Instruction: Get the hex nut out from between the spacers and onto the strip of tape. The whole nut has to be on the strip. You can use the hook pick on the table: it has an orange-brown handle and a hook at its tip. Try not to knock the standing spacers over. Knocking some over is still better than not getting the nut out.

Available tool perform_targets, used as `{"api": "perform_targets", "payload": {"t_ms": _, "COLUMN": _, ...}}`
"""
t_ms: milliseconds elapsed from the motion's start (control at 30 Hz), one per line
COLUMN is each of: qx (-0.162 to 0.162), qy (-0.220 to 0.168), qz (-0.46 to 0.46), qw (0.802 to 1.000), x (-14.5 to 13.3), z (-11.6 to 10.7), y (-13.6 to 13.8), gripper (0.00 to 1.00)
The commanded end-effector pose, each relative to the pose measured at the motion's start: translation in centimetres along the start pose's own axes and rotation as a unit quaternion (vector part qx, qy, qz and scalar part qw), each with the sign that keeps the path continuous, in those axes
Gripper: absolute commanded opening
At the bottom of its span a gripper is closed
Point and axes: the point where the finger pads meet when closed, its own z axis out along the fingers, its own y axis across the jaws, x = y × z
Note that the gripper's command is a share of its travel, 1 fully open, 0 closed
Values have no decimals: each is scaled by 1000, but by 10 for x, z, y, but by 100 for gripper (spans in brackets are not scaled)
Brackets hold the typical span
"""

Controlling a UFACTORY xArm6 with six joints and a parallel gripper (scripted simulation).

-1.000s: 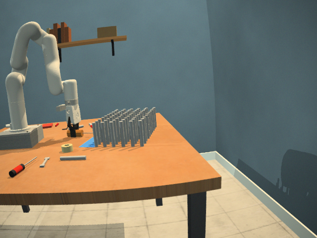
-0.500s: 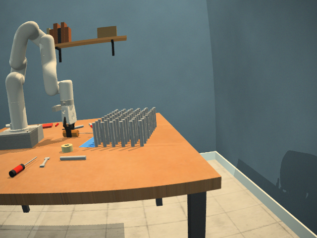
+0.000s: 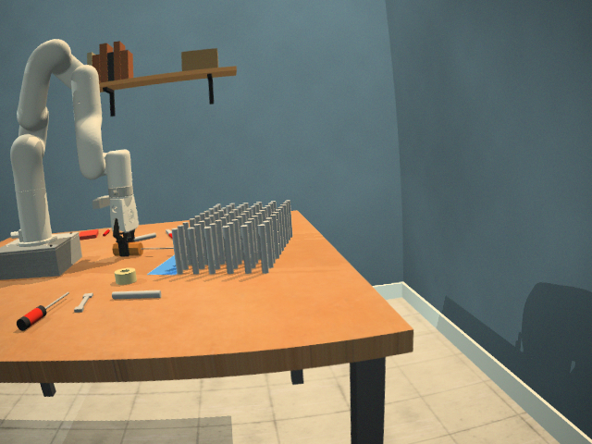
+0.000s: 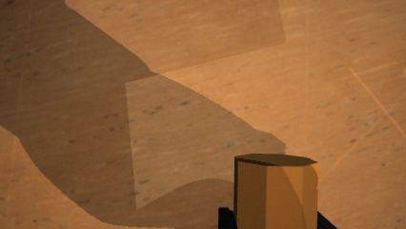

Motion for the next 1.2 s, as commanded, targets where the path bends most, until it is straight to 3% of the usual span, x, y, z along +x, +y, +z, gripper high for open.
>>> {"api": "perform_targets", "payload": {"t_ms": 0, "qx": -1, "qy": -1, "qz": 0, "qw": 1000, "x": 1, "z": -1, "y": 0, "gripper": 0}}
{"api": "perform_targets", "payload": {"t_ms": 1167, "qx": -1, "qy": 0, "qz": 0, "qw": 1000, "x": 3, "z": -8, "y": 0, "gripper": 0}}
